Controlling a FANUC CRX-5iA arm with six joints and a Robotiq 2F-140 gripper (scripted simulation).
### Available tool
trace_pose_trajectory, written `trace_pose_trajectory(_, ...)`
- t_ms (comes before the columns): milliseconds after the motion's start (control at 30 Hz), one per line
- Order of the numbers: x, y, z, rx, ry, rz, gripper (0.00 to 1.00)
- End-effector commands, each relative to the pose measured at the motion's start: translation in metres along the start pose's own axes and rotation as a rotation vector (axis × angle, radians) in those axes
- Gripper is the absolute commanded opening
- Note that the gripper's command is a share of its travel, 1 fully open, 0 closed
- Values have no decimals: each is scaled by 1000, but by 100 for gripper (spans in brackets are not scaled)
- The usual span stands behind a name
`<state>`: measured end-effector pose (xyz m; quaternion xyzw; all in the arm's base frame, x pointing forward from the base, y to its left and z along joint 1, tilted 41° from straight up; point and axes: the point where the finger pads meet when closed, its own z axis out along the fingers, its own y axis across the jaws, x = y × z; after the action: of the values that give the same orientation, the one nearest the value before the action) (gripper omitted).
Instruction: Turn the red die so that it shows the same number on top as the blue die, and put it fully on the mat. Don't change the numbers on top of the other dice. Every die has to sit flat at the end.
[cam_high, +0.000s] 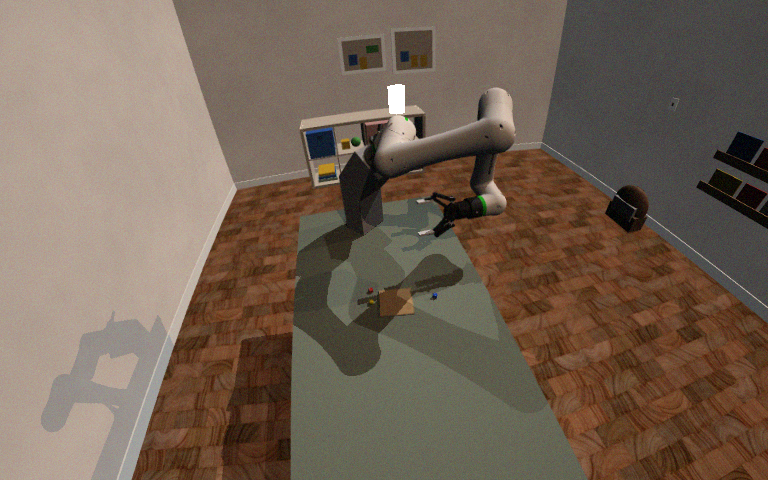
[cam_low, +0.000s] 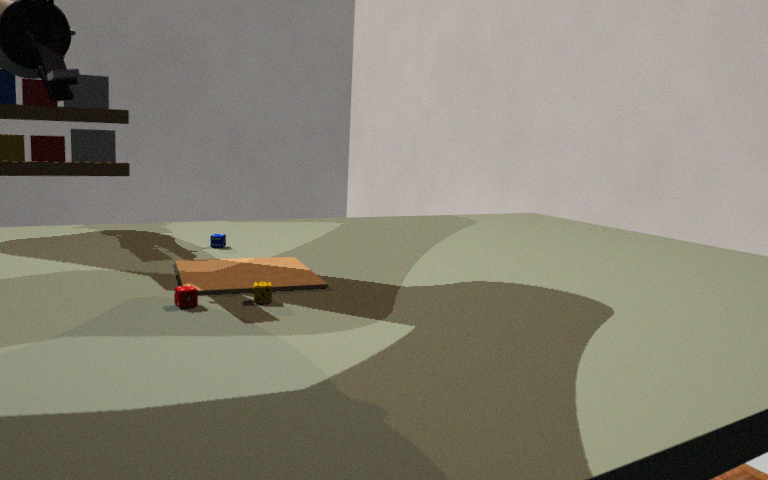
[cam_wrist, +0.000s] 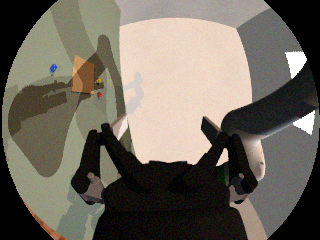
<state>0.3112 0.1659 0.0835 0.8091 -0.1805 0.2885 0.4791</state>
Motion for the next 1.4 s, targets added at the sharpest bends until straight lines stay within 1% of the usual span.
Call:
trace_pose_trajectory(0,0,0,0,0,0,0,100)
trace_pose_trajectory(567,0,0,0,0,0,0,100)
trace_pose_trajectory(633,-1,0,2,-2,-9,2,100)
trace_pose_trajectory(700,-5,0,8,-7,-38,9,100)
trace_pose_trajectory(800,-18,-1,27,-26,-138,34,100)
trace_pose_trajectory(867,-34,-2,46,-45,-249,67,100)
trace_pose_trajectory(1033,-62,-5,70,-76,-441,136,100)
trace_pose_trajectory(1100,-62,-5,70,-76,-441,136,100)
trace_pose_trajectory(1133,-68,-5,74,-81,-478,151,100)
trace_pose_trajectory(1167,-81,-8,81,-95,-569,190,100)
trace_pose_trajectory(1267,-94,-11,87,-108,-664,236,100)
trace_pose_trajectory(1300,-94,-11,87,-108,-665,237,100)
trace_pose_trajectory(1333,-103,-15,90,-117,-737,274,100)
trace_pose_trajectory(1367,-107,-16,91,-121,-767,290,100)
